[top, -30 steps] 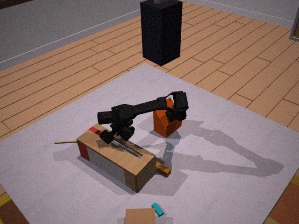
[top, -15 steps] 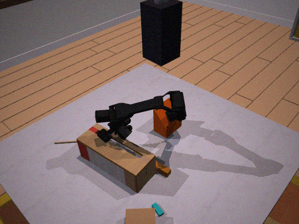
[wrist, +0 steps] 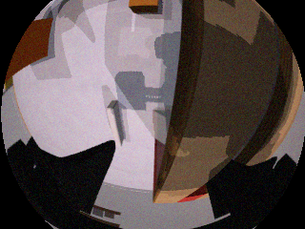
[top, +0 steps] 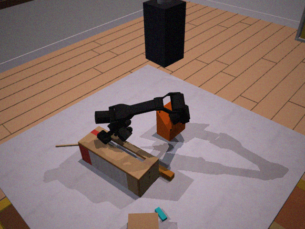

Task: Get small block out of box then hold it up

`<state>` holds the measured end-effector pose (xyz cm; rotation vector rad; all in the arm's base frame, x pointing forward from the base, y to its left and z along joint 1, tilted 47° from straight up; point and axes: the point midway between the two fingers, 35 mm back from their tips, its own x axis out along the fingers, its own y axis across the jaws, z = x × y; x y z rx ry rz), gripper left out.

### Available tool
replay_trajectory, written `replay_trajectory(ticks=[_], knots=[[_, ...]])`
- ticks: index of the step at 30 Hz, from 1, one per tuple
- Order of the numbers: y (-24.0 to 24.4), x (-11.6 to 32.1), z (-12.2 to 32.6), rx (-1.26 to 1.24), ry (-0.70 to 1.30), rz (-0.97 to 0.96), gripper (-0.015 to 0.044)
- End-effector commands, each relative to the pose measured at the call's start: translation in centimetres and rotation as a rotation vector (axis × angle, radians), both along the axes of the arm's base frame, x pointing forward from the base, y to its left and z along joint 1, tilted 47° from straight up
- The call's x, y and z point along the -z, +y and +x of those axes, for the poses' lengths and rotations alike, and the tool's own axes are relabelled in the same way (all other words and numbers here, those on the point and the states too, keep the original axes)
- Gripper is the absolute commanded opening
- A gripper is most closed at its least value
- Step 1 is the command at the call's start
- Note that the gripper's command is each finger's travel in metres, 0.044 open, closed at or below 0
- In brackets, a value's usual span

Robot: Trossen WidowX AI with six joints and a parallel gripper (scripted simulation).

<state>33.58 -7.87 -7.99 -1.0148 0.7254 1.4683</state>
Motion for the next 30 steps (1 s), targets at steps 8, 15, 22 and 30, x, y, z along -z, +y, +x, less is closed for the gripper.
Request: replay_trajectory(ticks=[8,15,22,30], knots=[[-0.9,1.1,0.3,-0.004,0.001,-0.003,0.0400],[-1.4,1.7,0.4,-0.004,0.001,-0.003,0.0400],[-5.1,-2.5,0.7,-0.001,0.001,-0.003,0.0400],[-5.4,-2.7,0.6,0.010,0.000,-0.001,0.0400]])
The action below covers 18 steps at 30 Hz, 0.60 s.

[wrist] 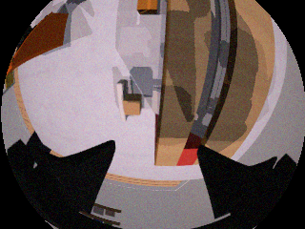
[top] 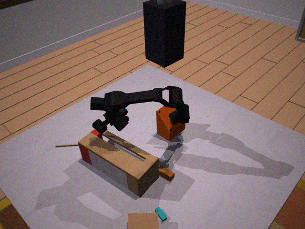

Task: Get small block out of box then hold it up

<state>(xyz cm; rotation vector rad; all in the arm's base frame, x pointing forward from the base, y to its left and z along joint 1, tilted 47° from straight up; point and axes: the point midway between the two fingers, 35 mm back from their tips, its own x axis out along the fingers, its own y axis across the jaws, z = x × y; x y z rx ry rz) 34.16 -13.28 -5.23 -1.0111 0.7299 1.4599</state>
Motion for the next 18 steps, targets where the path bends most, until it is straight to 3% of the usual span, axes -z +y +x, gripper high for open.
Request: replay_trajectory(ticks=[1,5,18], knots=[[-0.3,0.1,0.0,0.017,0.005,-0.004,0.0374],[-2.0,0.5,-0.5,0.317,0.128,0.005,0.0285],[-2.7,1.3,-1.6,1.476,0.781,0.222,0.0285]])
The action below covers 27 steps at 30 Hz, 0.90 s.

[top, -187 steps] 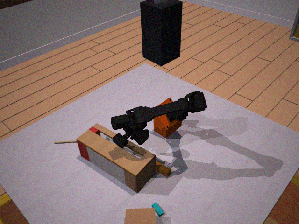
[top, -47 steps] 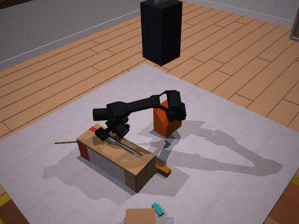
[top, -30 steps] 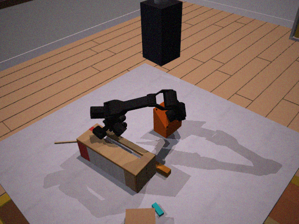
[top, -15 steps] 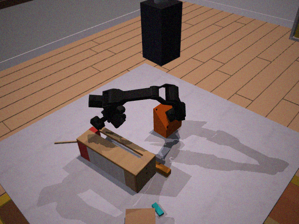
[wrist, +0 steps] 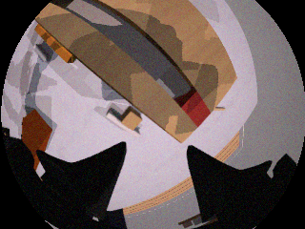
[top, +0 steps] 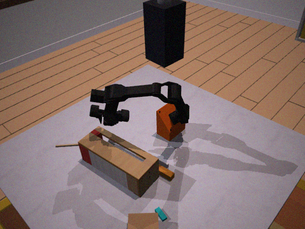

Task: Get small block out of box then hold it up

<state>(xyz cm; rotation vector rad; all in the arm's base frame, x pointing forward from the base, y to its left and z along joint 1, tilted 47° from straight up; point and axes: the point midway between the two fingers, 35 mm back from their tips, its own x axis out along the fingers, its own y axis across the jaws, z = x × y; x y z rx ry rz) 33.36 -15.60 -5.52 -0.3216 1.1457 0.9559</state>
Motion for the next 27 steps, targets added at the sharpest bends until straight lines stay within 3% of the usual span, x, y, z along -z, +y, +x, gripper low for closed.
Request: replay_trajectory(ticks=[1,27], knots=[[-0.4,1.1,-0.9,0.798,0.447,0.196,0.0285],[-1.5,1.7,-2.0,1.947,1.314,0.506,0.0285]])
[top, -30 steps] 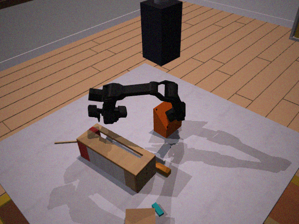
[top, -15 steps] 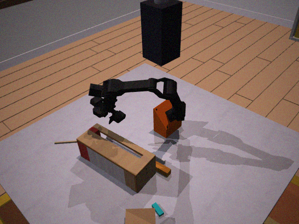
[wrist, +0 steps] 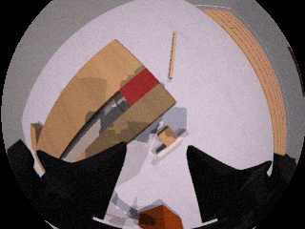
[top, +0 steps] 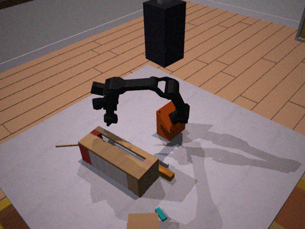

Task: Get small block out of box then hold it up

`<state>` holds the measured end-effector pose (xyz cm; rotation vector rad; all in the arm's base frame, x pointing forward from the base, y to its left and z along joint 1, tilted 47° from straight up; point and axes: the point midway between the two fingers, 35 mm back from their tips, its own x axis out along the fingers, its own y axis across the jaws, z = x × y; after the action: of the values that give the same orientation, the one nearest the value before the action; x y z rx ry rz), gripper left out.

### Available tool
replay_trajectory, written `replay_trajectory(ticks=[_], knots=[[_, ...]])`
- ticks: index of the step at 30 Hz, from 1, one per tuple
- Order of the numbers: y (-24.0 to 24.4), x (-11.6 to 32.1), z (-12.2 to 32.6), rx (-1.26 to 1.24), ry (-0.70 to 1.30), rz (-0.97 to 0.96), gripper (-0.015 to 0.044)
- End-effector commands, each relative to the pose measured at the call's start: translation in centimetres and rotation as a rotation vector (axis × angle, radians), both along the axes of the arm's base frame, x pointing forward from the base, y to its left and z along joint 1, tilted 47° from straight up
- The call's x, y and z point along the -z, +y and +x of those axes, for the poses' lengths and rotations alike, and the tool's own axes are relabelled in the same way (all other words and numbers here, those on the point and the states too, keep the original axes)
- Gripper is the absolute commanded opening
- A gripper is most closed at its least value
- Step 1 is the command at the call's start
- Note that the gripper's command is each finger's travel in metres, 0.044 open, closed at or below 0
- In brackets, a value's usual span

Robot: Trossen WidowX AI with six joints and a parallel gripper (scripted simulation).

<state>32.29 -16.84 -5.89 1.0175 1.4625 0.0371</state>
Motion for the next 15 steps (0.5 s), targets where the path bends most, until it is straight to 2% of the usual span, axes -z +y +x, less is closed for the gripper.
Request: replay_trajectory(ticks=[1,15], knots=[[-0.29,1.39,-0.96,0.724,0.543,0.305,0.0285],[-0.88,1.59,-1.44,1.283,1.033,0.548,0.0285]])
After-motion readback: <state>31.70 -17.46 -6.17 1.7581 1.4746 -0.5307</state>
